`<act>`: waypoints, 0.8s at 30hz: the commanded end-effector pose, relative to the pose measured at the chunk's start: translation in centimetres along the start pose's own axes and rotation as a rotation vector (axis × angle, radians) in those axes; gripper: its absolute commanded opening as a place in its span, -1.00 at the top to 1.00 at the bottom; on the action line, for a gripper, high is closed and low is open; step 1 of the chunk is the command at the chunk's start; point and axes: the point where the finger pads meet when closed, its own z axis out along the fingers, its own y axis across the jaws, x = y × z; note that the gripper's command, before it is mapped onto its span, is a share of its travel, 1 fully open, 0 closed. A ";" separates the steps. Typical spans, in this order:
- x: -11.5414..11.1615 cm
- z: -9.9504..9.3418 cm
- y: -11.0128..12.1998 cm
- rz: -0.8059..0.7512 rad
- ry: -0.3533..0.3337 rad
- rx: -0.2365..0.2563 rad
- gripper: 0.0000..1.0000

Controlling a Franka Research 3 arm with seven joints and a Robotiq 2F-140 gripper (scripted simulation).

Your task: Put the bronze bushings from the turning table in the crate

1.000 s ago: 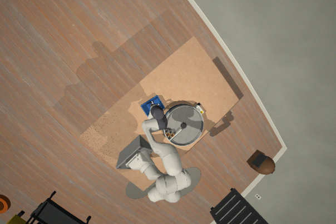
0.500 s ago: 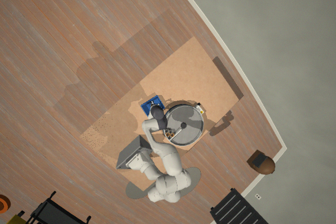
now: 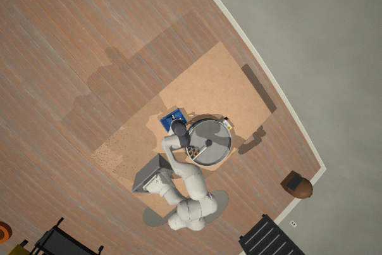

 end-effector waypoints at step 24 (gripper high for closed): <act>-0.2 -0.3 0.2 0.003 -0.001 -0.004 0.79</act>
